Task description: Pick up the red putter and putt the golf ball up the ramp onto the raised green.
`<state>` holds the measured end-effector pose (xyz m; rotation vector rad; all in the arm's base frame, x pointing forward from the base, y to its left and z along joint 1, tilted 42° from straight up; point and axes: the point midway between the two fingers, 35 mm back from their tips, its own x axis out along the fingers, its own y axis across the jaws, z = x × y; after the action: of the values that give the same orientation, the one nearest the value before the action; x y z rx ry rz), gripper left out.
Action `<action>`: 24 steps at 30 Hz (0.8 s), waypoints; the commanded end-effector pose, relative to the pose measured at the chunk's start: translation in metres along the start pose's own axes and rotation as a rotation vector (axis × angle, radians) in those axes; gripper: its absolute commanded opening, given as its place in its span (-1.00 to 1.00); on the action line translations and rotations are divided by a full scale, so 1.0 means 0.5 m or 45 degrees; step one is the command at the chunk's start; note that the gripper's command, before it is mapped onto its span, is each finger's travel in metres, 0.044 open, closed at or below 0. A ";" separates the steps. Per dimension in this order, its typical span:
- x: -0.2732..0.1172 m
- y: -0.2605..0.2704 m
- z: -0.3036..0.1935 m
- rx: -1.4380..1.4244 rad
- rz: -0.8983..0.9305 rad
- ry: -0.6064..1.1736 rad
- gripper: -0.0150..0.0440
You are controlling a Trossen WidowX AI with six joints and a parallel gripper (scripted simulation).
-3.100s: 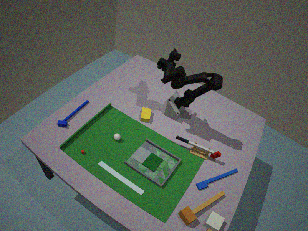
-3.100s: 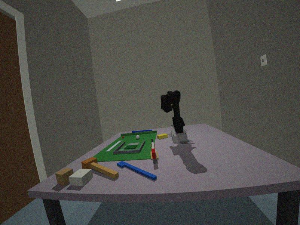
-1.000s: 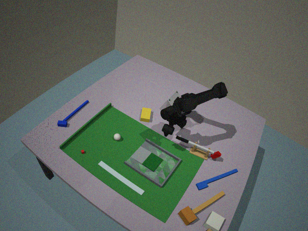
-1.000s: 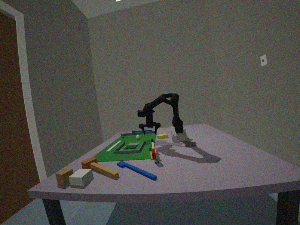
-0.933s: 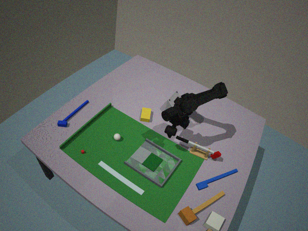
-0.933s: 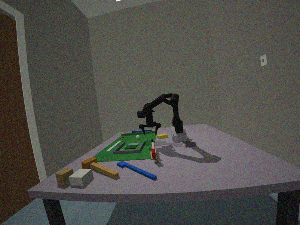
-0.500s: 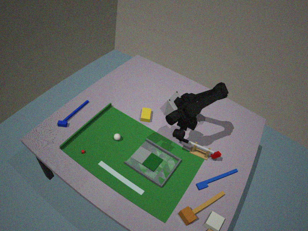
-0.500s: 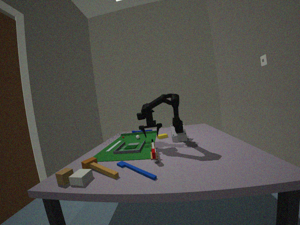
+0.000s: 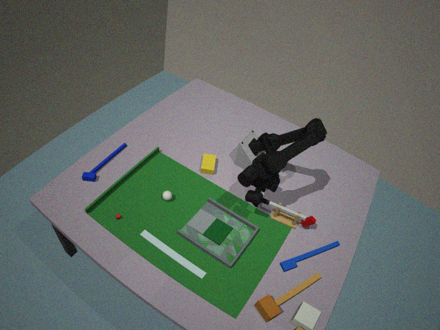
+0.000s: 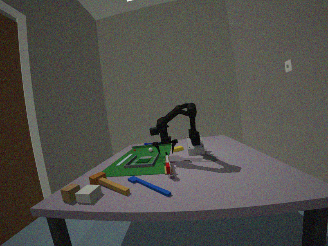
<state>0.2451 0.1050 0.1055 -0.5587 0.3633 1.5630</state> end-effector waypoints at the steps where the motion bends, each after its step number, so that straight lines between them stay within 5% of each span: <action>1: 0.021 0.002 -0.004 0.006 0.001 -0.008 1.00; 21: 0.066 0.002 -0.015 0.006 0.001 -0.009 1.00; 24: 0.058 0.001 -0.014 0.001 0.001 -0.003 0.73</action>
<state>0.2452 0.1254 0.0831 -0.5558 0.3630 1.5639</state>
